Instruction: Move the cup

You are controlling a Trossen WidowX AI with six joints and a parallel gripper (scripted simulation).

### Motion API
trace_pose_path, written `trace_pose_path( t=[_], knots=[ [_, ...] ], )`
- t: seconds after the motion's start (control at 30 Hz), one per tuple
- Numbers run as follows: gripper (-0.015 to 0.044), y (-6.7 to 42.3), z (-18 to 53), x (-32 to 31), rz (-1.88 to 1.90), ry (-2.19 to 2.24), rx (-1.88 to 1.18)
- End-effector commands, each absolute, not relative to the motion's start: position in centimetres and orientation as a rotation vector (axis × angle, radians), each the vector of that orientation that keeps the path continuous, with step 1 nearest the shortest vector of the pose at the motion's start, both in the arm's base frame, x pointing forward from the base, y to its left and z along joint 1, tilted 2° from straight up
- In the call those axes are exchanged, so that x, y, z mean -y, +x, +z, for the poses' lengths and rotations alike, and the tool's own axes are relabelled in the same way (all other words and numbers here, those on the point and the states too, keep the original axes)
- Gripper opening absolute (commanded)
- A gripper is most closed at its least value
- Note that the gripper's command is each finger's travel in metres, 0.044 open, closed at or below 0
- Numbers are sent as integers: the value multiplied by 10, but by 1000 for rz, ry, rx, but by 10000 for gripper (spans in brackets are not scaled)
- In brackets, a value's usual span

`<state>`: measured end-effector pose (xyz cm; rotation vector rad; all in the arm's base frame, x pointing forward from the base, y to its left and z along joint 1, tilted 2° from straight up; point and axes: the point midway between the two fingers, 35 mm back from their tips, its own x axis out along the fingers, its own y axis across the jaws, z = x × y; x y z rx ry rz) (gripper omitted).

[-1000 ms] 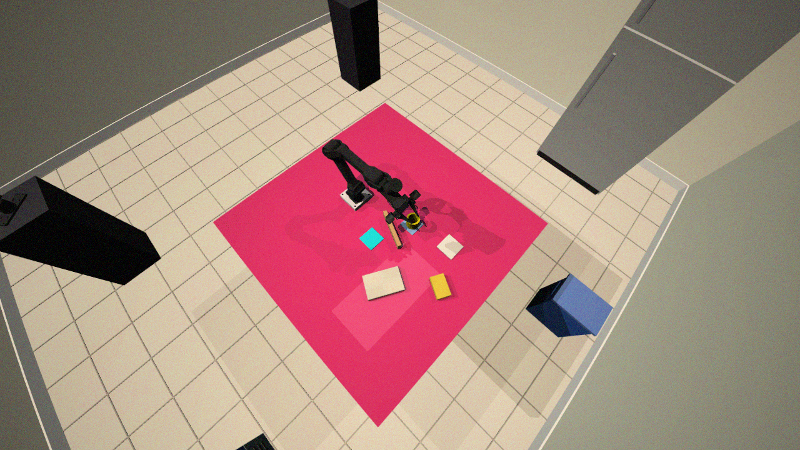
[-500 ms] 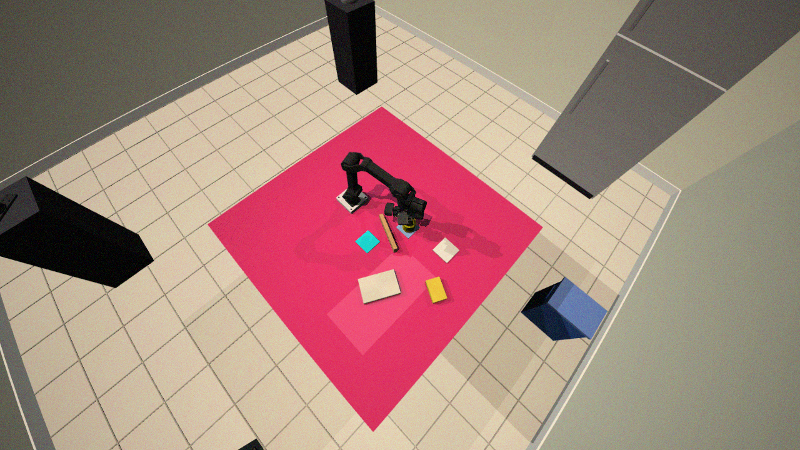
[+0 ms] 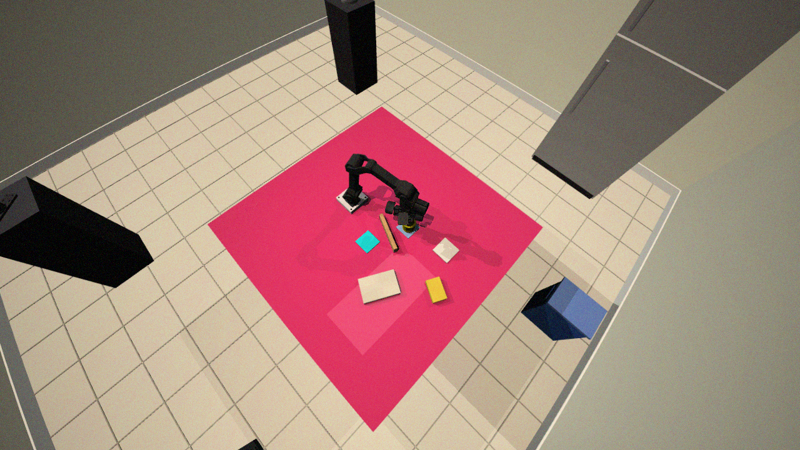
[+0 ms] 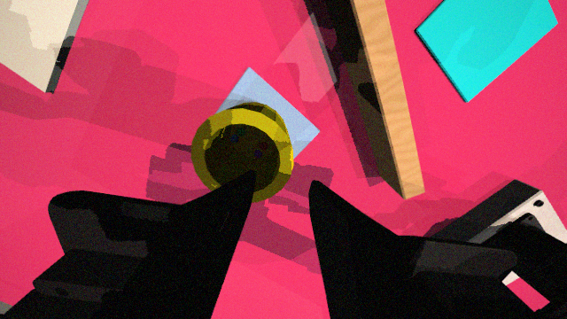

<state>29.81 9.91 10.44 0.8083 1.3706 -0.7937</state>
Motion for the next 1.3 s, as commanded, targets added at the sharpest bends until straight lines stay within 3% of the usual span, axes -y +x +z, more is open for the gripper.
trace_pose_path(
  t=[0.0,1.17,1.27],
  knots=[
    [167,298,97,-98,-805,807,-1368],
    [167,299,46,-97,-805,807,-1368],
    [147,299,48,-98,-805,813,-1371]
  ],
)
